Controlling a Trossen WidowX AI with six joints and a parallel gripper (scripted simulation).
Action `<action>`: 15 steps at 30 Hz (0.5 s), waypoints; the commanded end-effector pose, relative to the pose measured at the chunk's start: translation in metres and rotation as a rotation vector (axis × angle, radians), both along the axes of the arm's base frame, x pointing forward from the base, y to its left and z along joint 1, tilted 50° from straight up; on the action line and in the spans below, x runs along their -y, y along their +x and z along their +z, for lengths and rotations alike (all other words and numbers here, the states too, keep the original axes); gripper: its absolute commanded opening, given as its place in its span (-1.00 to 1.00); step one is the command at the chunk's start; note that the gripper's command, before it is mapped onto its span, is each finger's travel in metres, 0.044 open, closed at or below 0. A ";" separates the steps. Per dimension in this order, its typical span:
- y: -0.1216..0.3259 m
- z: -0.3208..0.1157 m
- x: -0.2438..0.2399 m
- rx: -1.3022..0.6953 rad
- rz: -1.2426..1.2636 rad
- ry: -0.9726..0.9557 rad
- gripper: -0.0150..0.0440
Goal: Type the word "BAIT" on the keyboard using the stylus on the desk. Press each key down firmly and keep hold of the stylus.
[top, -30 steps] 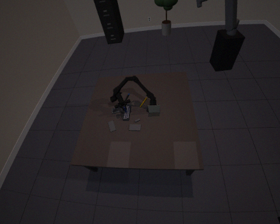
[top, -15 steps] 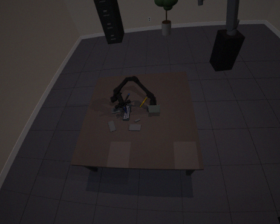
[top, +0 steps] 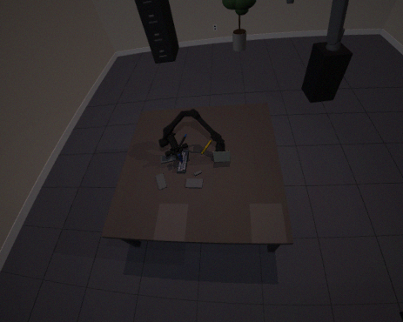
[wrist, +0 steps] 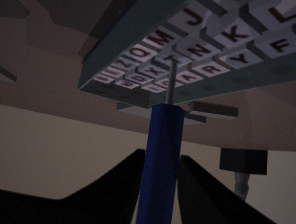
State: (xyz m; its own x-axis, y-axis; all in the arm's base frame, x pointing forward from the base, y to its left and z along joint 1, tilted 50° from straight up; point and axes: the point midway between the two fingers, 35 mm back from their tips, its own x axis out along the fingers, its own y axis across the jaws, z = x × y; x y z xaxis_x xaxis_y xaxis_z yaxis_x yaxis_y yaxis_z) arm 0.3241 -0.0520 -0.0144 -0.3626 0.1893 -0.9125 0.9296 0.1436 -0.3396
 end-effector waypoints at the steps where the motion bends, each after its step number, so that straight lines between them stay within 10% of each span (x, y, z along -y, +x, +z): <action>1: 0.002 0.009 -0.011 0.001 0.002 -0.003 -0.22; 15: 0.002 0.021 -0.025 -0.001 0.010 -0.004 -0.22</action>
State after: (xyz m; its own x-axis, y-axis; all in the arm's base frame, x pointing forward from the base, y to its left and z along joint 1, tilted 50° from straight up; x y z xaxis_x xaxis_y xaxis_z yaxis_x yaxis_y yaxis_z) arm 0.3261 -0.0273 0.0067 -0.3647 0.1820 -0.9132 0.9281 0.1504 -0.3407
